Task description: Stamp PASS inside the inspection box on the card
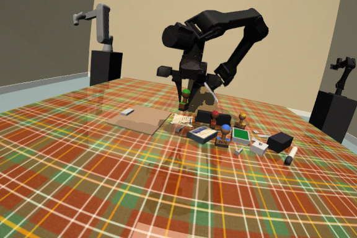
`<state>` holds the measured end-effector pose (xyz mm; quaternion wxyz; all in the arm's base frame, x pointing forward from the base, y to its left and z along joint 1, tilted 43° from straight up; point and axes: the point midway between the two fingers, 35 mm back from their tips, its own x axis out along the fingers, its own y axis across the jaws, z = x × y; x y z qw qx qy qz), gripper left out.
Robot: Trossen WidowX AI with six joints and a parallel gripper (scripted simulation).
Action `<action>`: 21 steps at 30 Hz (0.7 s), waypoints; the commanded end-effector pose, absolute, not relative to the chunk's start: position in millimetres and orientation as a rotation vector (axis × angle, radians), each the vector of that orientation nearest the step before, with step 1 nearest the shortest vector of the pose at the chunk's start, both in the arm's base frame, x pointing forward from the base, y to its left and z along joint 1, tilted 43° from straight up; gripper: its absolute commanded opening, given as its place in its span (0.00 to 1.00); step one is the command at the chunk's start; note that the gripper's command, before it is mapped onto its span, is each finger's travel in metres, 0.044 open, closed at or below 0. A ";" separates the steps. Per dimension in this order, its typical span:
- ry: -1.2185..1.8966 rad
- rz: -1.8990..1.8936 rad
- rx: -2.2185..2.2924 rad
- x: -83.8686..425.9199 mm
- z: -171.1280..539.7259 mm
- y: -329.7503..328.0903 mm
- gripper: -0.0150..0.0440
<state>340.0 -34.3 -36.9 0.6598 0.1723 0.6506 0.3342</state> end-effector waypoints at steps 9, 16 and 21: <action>1.461 0.757 0.390 373.0 -33.9 -27.1 0.25; 1.461 0.757 0.390 373.2 -40.8 -21.0 0.25; 1.461 0.757 0.390 373.2 -47.0 -15.5 0.25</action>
